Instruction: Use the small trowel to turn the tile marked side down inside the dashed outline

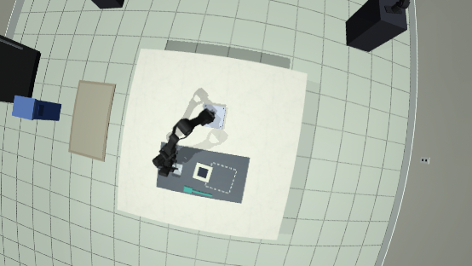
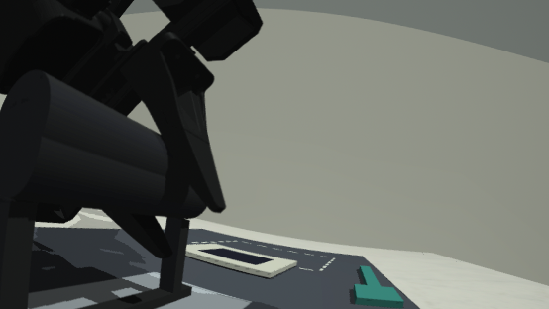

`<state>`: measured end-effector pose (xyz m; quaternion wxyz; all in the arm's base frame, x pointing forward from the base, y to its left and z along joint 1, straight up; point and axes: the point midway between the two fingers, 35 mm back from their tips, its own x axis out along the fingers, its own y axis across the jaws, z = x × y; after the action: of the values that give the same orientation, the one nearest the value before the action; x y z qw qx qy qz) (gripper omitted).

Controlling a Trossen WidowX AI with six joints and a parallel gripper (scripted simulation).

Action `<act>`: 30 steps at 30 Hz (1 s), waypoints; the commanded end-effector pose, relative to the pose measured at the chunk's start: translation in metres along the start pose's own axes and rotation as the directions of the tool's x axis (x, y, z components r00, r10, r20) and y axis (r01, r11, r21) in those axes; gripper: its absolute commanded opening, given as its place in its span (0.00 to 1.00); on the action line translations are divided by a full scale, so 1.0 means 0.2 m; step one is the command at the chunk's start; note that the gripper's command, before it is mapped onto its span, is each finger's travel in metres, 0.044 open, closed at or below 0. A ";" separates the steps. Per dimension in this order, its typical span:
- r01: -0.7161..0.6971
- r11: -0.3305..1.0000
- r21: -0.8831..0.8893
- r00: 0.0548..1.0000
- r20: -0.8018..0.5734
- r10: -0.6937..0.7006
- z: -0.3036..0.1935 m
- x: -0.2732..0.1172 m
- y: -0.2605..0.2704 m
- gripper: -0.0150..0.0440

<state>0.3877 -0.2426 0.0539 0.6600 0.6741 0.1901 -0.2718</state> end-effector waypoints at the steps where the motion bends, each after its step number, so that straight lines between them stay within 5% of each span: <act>1: 0.000 1.000 0.000 1.000 0.004 0.000 0.00 0.00 0.00 0.37; 12: 0.000 1.000 0.000 1.000 0.004 0.000 0.00 0.00 0.01 0.25; 30: 0.000 1.000 0.000 1.000 0.001 0.000 0.00 -0.19 0.23 0.25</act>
<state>0.3852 -0.2408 0.1071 0.6571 0.6747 0.1935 -0.2748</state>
